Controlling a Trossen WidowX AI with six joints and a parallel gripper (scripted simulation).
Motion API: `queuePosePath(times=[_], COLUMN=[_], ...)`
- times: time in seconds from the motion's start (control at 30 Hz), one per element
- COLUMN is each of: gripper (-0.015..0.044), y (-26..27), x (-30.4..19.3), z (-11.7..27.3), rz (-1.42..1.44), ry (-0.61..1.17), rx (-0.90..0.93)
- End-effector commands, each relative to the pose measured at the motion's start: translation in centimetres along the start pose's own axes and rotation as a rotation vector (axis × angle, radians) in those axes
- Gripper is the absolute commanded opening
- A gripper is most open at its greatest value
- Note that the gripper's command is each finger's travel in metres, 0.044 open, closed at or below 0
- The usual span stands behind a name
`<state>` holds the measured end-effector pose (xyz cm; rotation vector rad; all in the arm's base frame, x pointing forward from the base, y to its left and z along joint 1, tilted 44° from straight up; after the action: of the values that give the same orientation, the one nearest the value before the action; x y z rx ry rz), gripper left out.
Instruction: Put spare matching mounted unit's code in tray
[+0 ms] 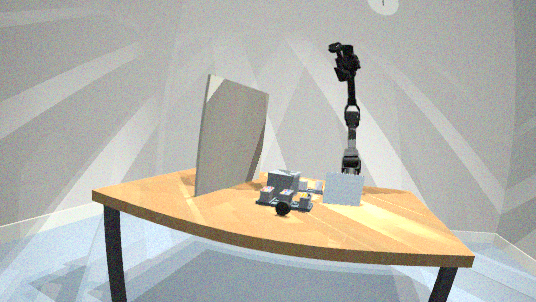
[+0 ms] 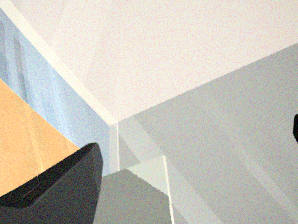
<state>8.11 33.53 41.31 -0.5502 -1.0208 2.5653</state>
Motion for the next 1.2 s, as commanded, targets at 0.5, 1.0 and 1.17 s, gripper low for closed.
queuePosePath(times=[0.5,1.0,1.17], gripper=[0.044,0.044,0.044], y=[10.7,23.2,26.7], x=[-16.1,-25.8,-27.7], z=[-13.4,-16.6,-16.5], rz=[-1.204,-1.868,-1.99], ry=[0.73,1.519,1.767], rx=[0.363,0.295,0.206])
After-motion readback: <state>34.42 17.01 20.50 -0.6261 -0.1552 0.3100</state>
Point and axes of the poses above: the point midway between the two fingers, 35 mm back from their tips, its own z axis back along the fingers, its own y axis across the jaws, x = y × z, the point moved 6 cm from there along z, back along the fingers, and after that the axes turned 10 degrees about z, right-handed, at the moved point
